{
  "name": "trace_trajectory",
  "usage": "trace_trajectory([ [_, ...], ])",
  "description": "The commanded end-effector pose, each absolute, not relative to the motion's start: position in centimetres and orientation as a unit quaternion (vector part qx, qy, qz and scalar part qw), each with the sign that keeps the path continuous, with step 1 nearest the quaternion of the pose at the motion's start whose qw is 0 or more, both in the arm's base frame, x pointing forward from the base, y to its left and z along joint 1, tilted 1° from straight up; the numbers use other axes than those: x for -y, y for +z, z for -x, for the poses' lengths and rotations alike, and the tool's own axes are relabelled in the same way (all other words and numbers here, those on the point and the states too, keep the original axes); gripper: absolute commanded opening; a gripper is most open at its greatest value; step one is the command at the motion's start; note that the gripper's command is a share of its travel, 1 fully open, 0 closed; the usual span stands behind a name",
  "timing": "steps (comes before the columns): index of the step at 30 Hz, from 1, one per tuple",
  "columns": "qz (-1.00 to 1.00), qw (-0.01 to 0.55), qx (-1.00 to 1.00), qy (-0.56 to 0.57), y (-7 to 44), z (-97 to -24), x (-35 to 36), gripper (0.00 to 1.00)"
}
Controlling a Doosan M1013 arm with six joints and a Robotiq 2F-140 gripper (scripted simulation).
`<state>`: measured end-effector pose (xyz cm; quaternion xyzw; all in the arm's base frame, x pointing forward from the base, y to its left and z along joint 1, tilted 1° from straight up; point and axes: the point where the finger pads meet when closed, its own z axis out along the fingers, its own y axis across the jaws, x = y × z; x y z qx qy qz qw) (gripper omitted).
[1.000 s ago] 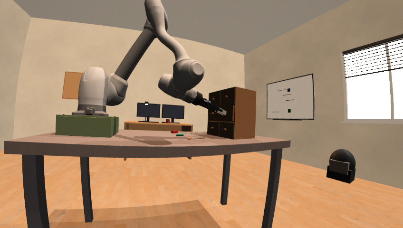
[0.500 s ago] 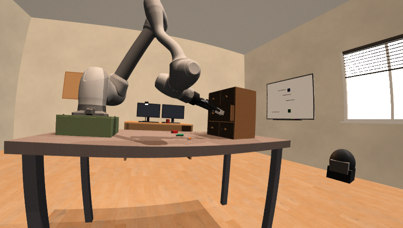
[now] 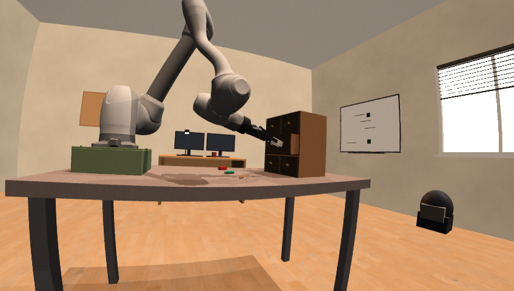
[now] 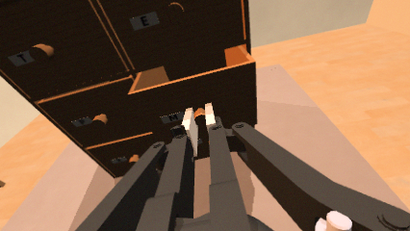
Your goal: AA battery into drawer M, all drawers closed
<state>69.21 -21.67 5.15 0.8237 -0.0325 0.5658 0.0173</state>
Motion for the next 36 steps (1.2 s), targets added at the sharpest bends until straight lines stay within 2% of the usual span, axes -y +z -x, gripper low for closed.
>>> trace_trajectory([
  [1,-0.824,0.018,0.032,0.565,5.2,-68.4,21.7,0.08],
  [36,-0.824,0.018,0.032,0.565,5.2,-67.0,21.6,0.08],
])
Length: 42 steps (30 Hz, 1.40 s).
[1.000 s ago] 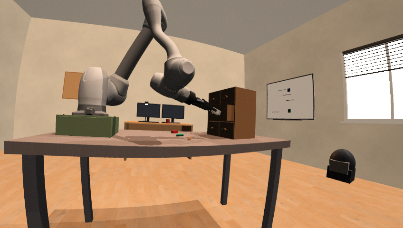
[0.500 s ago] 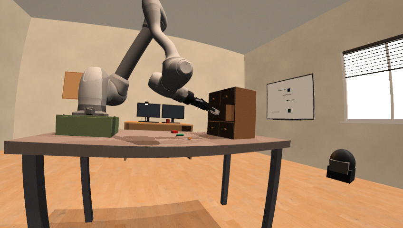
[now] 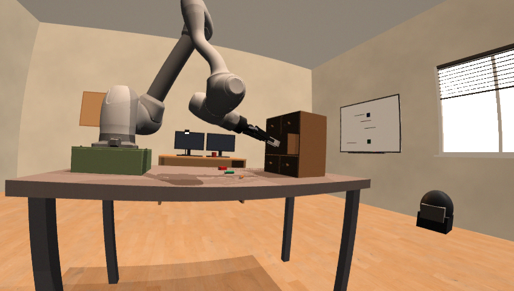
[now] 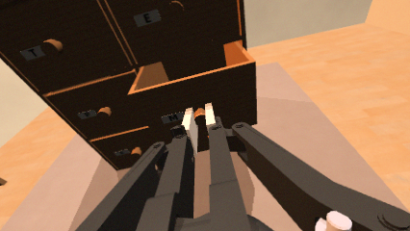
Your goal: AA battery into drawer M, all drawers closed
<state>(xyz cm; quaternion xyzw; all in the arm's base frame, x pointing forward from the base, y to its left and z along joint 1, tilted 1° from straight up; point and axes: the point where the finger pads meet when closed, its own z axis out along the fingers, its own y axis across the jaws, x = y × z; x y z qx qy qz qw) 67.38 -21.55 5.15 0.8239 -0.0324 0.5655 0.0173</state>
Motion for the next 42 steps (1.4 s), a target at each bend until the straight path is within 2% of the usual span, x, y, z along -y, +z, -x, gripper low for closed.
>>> trace_trajectory([
  [1,-0.824,0.018,0.032,0.565,5.22,-67.05,21.61,0.08],
  [30,-0.824,0.018,0.032,0.565,5.23,-66.42,21.56,0.08],
  [37,-0.824,0.018,0.032,0.565,5.23,-66.42,21.56,0.18],
  [42,-0.824,0.018,0.032,0.565,5.23,-66.42,21.56,0.2],
])
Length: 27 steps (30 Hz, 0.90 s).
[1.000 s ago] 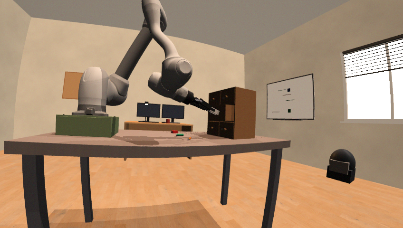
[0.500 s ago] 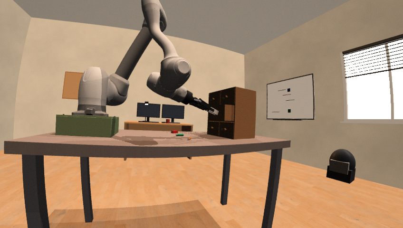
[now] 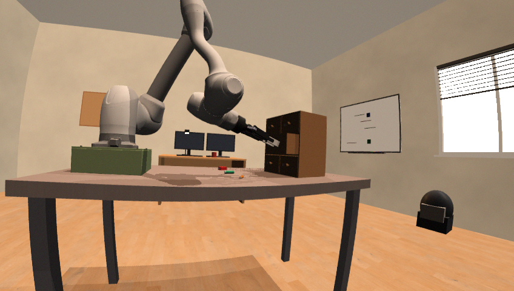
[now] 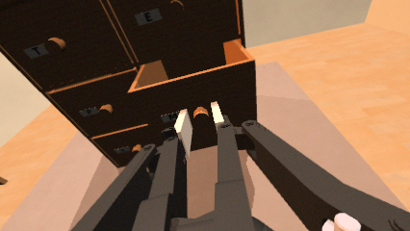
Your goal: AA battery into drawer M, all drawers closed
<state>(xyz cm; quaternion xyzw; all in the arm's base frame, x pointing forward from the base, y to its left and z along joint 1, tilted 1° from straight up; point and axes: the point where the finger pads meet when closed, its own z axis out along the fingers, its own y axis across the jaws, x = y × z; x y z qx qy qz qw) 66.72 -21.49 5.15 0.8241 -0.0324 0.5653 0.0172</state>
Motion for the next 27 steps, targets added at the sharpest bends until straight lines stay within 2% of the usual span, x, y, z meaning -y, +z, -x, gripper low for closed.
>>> trace_trajectory([
  [1,-0.824,0.018,0.032,0.565,5.2,-66.4,21.6,0.2],
  [27,-0.824,0.018,0.032,0.565,5.4,-61.2,21.2,0.2],
])
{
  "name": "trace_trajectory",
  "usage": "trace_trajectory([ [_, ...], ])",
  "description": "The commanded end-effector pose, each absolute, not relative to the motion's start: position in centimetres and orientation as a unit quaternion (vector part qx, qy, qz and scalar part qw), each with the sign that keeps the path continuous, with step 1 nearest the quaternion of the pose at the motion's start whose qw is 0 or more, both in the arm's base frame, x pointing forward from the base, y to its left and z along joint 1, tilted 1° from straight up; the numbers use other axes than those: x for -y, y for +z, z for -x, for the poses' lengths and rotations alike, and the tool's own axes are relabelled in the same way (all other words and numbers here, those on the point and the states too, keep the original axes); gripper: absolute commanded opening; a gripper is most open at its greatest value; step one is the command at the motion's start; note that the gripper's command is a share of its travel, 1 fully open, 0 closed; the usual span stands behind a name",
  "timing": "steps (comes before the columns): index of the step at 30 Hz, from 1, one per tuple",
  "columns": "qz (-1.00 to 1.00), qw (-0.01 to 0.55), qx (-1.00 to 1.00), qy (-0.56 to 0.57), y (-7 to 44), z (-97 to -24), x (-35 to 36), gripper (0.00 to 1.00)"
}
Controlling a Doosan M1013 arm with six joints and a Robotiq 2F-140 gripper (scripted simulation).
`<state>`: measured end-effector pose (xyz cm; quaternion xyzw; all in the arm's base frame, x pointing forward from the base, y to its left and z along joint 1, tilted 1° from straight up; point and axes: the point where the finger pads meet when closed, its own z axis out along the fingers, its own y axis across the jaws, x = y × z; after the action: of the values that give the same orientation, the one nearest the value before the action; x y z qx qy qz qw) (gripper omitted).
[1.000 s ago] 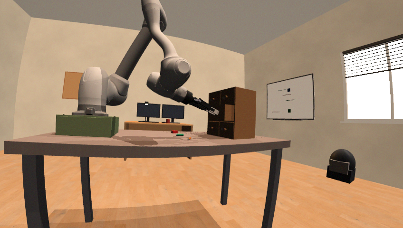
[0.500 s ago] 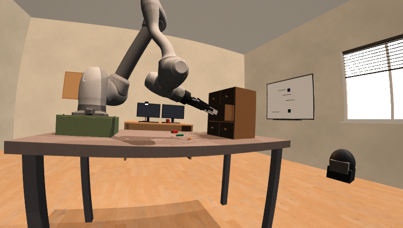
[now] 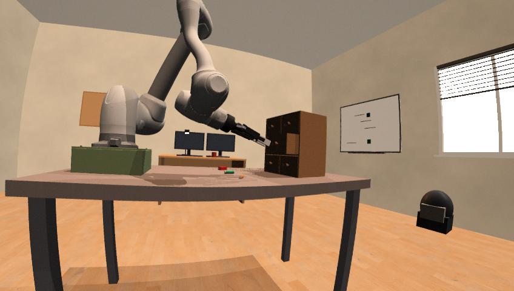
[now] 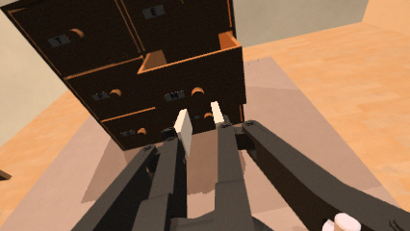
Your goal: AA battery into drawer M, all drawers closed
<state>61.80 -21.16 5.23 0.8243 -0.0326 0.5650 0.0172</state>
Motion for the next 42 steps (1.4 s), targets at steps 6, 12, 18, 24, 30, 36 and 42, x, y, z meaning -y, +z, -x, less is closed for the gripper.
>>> trace_trajectory([
  [6,-0.824,0.018,0.032,0.565,6.0,-59.9,21.1,0.2],
  [12,-0.824,0.018,0.032,0.565,7.2,-57.1,20.9,0.2],
  [18,-0.824,0.018,0.032,0.565,7.4,-56.5,20.8,0.2],
  [24,-0.825,0.018,0.032,0.564,7.4,-56.5,20.8,0.2],
  [30,-0.834,0.017,0.032,0.551,7.7,-56.2,20.8,0.2],
  [36,-0.856,0.016,0.033,0.515,8.4,-55.5,20.7,0.2],
  [42,-0.879,0.014,0.034,0.475,9.2,-54.8,20.7,0.2],
])
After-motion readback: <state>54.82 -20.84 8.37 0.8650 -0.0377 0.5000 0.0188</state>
